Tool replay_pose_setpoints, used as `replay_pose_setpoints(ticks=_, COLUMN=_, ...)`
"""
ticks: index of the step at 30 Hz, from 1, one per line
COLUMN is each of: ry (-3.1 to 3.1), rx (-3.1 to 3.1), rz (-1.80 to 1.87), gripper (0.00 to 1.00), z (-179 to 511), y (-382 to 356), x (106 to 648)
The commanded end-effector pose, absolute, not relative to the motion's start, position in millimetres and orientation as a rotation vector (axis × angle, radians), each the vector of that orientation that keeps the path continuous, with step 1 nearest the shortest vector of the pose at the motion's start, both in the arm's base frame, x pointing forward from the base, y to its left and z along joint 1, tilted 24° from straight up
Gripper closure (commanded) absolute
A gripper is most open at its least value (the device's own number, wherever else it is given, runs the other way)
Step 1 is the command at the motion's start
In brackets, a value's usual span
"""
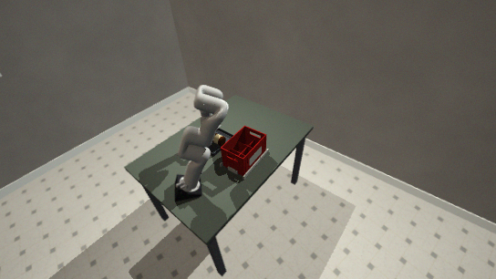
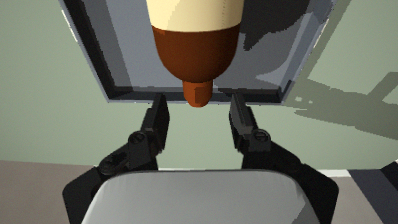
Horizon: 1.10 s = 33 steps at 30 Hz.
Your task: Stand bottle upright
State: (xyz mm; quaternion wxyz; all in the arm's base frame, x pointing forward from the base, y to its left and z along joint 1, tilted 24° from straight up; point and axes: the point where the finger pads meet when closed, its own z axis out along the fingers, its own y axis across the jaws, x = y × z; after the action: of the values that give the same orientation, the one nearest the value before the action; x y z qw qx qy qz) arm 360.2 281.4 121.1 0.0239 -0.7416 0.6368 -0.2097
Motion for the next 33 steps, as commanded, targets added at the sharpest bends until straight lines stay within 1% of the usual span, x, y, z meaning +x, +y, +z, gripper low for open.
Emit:
replay_pose_setpoints(ticks=1, ry=1.968, rx=-2.293, rz=-0.649, gripper=0.35, z=116.5, y=281.1, x=362.8)
replay_pose_setpoints(ticks=33, ry=1.968, rx=-2.293, rz=-0.648, gripper=0.35, z=111.4, y=280.3, x=365.4)
